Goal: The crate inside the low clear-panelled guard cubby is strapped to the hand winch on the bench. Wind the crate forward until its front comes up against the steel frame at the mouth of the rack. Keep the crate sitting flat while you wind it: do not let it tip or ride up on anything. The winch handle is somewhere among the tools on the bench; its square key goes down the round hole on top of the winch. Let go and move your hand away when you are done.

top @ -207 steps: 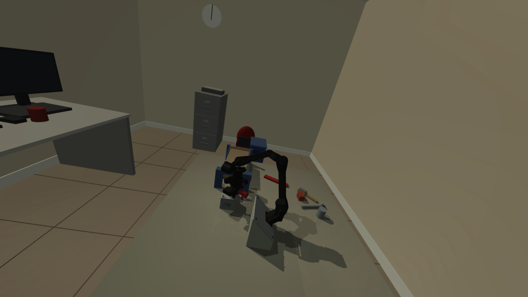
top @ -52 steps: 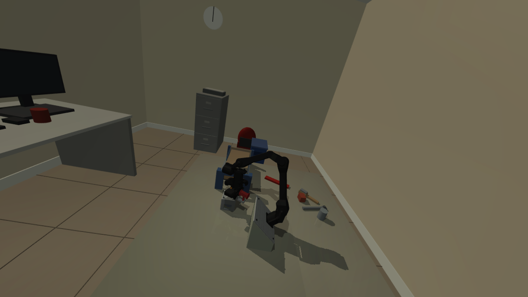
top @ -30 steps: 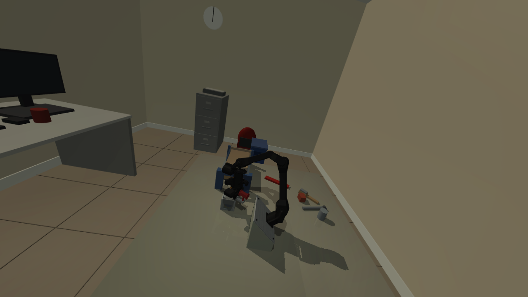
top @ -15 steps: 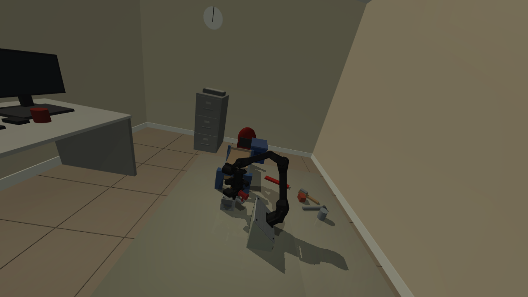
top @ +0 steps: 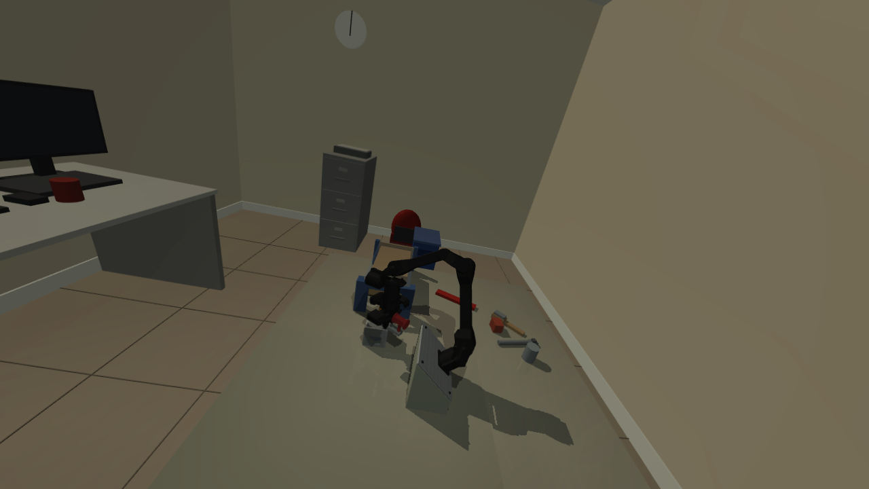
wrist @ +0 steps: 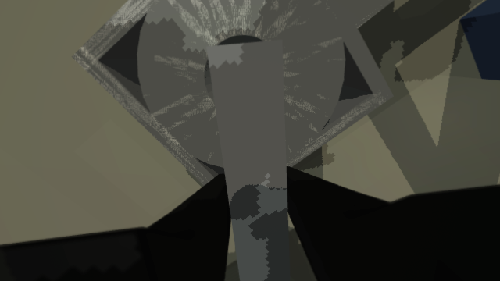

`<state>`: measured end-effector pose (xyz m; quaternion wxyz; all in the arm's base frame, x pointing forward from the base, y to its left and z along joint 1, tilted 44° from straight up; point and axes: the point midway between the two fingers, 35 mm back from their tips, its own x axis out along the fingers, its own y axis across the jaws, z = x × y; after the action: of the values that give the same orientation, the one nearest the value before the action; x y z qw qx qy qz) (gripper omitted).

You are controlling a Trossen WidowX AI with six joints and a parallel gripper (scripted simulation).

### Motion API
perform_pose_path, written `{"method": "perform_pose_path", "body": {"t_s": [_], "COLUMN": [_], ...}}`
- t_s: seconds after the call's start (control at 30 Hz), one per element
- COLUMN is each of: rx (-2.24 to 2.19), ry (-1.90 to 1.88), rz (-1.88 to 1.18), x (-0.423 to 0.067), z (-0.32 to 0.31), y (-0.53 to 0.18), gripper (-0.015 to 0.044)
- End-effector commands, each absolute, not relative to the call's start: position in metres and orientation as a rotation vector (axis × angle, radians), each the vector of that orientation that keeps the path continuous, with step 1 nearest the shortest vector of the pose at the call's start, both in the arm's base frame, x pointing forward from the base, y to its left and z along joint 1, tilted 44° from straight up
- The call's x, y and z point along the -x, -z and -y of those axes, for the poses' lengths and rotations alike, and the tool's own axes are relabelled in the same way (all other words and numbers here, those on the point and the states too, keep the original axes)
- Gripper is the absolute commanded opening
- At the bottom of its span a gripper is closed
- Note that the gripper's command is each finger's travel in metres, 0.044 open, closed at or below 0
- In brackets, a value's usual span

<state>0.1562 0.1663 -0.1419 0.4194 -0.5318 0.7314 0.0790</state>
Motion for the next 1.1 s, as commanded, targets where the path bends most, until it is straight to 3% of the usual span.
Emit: {"method": "perform_pose_path", "body": {"t_s": [0.0, 1.07], "rx": [1.323, 1.35], "ry": [-0.189, -0.22], "rz": [-1.841, -1.844], "x": [-0.1552, -0.1564], "z": [-0.1639, -0.1634], "y": [0.1451, 0.1446], "gripper": [0.0, 0.0]}}
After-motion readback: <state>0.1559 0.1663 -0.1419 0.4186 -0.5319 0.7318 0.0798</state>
